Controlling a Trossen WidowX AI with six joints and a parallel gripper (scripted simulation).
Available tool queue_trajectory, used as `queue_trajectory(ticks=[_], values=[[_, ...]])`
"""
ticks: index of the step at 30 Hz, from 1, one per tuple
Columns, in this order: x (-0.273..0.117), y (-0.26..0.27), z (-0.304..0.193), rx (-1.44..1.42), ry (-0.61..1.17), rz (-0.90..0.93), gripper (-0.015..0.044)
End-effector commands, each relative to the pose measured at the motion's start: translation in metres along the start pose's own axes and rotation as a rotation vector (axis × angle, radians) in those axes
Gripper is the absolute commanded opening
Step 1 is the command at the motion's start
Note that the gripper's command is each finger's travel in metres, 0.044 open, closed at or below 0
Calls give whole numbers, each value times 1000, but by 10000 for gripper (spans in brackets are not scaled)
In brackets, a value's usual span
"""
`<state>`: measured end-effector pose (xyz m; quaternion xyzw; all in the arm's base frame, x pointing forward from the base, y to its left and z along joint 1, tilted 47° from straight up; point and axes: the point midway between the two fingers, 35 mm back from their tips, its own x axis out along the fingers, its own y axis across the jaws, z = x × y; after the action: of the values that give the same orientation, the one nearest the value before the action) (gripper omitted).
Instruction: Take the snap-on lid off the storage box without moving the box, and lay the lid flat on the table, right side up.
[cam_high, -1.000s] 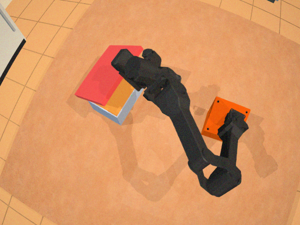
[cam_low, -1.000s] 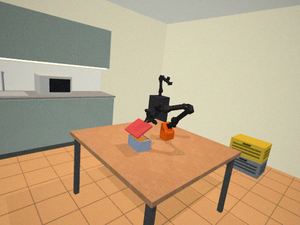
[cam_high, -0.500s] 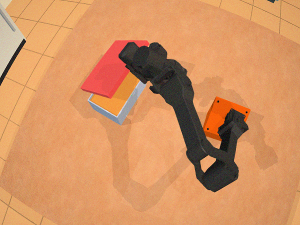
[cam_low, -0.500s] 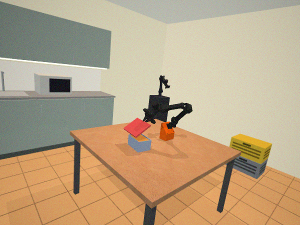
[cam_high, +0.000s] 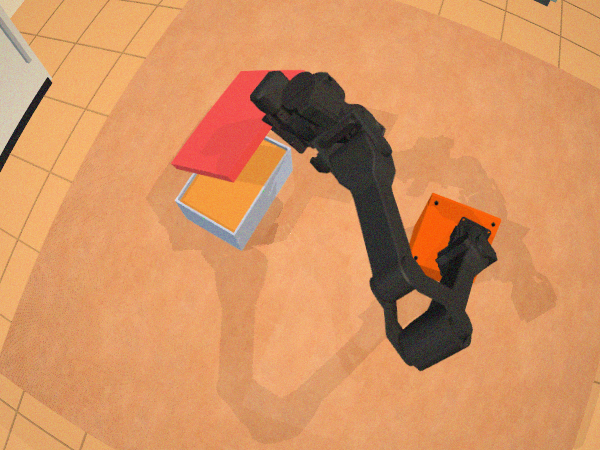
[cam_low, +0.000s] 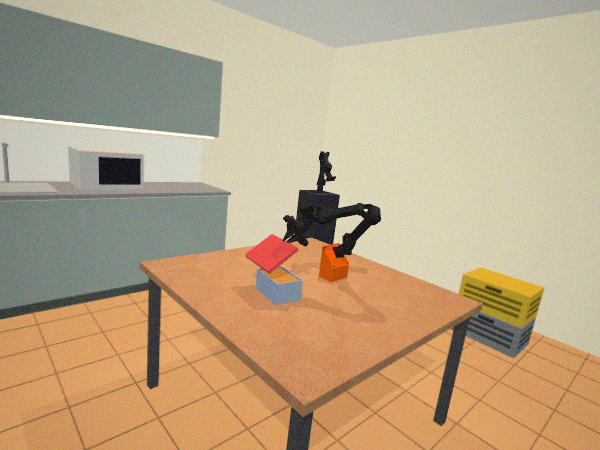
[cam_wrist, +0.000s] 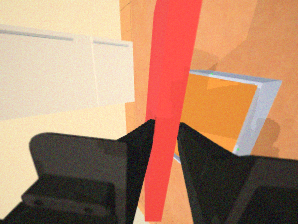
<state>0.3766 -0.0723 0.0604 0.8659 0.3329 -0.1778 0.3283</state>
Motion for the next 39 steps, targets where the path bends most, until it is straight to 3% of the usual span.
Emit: queue_trajectory(ticks=[1, 39], values=[[-1, 0, 10, -4, 1, 4, 0], [-7, -3, 86, -8, -2, 5, 0]])
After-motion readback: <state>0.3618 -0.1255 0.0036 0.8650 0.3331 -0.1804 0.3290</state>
